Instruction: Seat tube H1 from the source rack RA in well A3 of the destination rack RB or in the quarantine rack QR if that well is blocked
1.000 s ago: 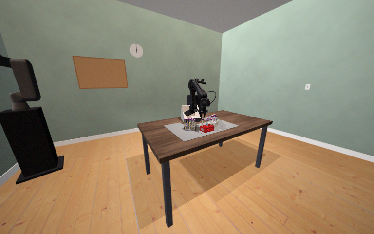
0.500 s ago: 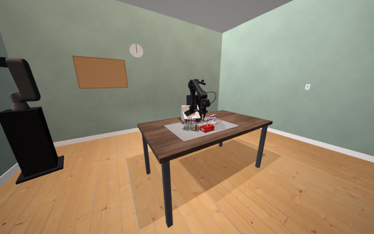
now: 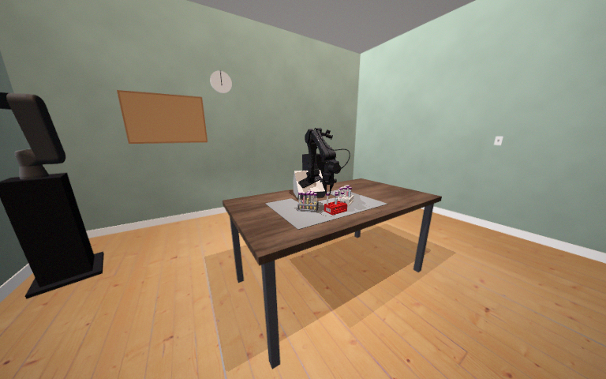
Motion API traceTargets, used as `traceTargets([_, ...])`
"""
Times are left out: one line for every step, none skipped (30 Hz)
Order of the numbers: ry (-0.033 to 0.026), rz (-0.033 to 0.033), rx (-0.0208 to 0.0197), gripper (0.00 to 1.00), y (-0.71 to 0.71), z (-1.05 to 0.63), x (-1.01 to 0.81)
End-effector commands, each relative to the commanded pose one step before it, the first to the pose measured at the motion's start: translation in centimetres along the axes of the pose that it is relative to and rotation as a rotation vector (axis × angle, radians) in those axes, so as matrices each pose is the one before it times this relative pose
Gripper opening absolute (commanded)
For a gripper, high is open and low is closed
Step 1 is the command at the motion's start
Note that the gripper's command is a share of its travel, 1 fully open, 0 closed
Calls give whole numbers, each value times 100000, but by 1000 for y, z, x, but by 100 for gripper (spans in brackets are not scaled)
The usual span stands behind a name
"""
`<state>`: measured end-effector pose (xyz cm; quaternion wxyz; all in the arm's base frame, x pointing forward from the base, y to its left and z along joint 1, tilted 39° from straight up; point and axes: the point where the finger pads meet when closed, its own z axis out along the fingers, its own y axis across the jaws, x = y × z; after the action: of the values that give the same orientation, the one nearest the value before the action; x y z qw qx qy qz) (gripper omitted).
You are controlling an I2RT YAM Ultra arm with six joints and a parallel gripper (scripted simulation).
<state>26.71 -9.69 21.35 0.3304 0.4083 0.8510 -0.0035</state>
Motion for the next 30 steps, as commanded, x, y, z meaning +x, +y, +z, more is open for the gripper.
traceTargets([-988,-137,-587,0,112,-240,-283])
traceTargets([0,0,0,24,0,0,0])
traceTargets([0,0,0,24,0,0,0])
traceTargets([0,0,0,24,0,0,0])
traceTargets([0,0,0,24,0,0,0])
traceTargets([0,0,0,24,0,0,0])
traceTargets([0,0,0,24,0,0,0])
traceTargets([0,0,0,24,0,0,0])
traceTargets([0,0,0,24,0,0,0])
traceTargets([0,0,0,24,0,0,0])
traceTargets([0,0,0,24,0,0,0])
traceTargets([0,0,0,24,0,0,0])
traceTargets([0,0,0,24,0,0,0])
traceTargets([0,0,0,30,0,0,0])
traceTargets([0,0,0,30,0,0,0])
traceTargets([0,0,0,30,0,0,0])
traceTargets([0,0,0,30,0,0,0])
traceTargets([0,0,0,30,0,0,0])
traceTargets([0,0,0,30,0,0,0])
traceTargets([0,0,0,30,0,0,0])
traceTargets([0,0,0,30,0,0,0])
traceTargets([0,0,0,30,0,0,0])
traceTargets([0,0,0,30,0,0,0])
traceTargets([0,0,0,30,0,0,0])
traceTargets([0,0,0,30,0,0,0])
traceTargets([0,0,0,30,0,0,0])
traceTargets([0,0,0,30,0,0,0])
traceTargets([0,0,0,30,0,0,0])
traceTargets([0,0,0,30,0,0,0])
traceTargets([0,0,0,30,0,0,0])
